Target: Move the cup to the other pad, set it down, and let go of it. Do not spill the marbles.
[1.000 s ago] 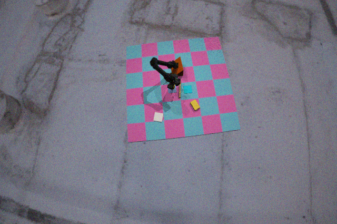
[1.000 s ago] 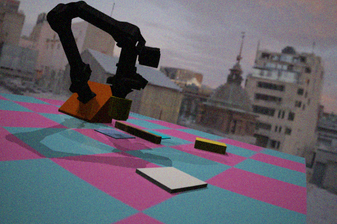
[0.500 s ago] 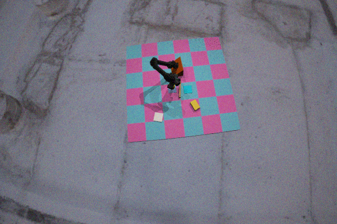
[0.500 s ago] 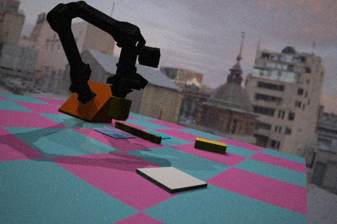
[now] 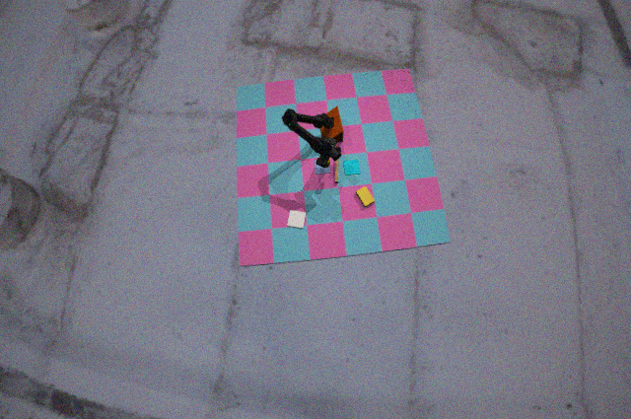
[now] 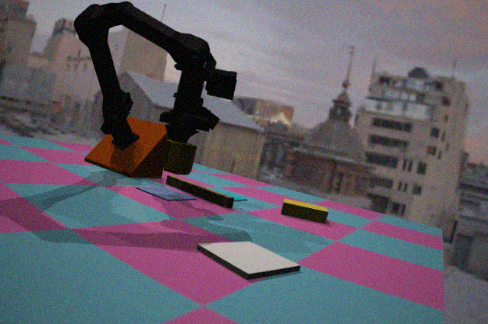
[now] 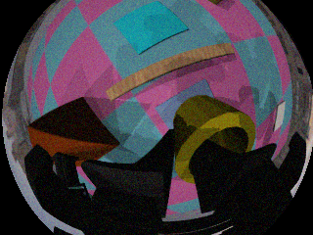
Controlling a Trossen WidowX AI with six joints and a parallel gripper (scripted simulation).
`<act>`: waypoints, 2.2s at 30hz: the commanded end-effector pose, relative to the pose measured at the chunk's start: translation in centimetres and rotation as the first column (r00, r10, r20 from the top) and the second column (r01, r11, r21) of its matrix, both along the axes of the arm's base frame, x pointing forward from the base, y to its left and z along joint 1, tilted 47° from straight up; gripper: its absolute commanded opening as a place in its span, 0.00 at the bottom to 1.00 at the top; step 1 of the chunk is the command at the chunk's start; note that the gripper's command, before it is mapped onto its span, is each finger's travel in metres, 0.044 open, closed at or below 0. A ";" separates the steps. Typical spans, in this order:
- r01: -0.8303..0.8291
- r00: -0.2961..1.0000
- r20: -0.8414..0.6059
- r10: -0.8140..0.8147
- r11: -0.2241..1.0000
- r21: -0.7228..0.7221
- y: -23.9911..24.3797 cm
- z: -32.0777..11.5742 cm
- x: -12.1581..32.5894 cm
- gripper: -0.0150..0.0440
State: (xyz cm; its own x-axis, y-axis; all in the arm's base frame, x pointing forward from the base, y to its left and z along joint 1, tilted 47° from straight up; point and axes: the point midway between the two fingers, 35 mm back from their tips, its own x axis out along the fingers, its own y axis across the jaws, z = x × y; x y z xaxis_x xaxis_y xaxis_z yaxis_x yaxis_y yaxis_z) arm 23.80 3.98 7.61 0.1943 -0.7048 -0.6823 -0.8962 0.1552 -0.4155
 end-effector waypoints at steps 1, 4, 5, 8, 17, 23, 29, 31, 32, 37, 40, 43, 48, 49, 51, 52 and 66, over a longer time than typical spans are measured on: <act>0.004 1.000 0.003 -0.004 1.000 0.004 0.7 -0.6 0.1 0.25; 0.005 1.000 0.003 -0.005 1.000 0.005 1.1 -1.0 0.1 0.25; 0.005 1.000 0.003 -0.005 1.000 0.005 1.3 -1.2 0.2 0.25; 0.005 1.000 0.003 -0.005 1.000 0.005 1.7 -1.6 0.2 0.25; 0.006 1.000 0.004 -0.006 1.000 0.006 3.0 -2.8 0.2 0.25; 0.006 1.000 0.004 -0.006 1.000 0.007 3.8 -3.6 0.3 0.25; 0.006 1.000 0.004 -0.006 1.000 0.008 4.7 -4.4 0.3 0.25; 0.006 1.000 0.004 -0.006 1.000 0.008 4.9 -4.7 0.3 0.25; 0.006 1.000 0.004 -0.006 1.000 0.008 5.1 -4.8 0.4 0.25; 0.006 1.000 0.005 -0.006 1.000 0.009 5.8 -5.5 0.4 0.25; 0.006 1.000 0.005 -0.006 1.000 0.009 6.2 -5.8 0.4 0.25; 0.006 1.000 0.005 -0.006 1.000 0.009 6.6 -6.2 0.4 0.25; 0.006 1.000 0.005 -0.006 1.000 0.010 7.4 -6.9 0.5 0.25; 0.006 1.000 0.005 -0.006 1.000 0.010 7.5 -7.0 0.5 0.25; 0.006 1.000 0.005 -0.006 1.000 0.010 7.8 -7.3 0.5 0.25; 0.006 1.000 0.005 -0.006 1.000 0.010 7.9 -7.4 0.5 0.25; 0.006 1.000 0.006 -0.006 1.000 0.012 9.9 -9.3 0.6 0.25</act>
State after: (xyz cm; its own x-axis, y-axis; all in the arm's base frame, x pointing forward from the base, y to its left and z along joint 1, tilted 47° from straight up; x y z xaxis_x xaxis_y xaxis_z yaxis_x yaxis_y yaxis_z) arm 24.35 13.31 -1.14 0.1946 -0.7002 -0.6869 -0.8948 0.1601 -0.4167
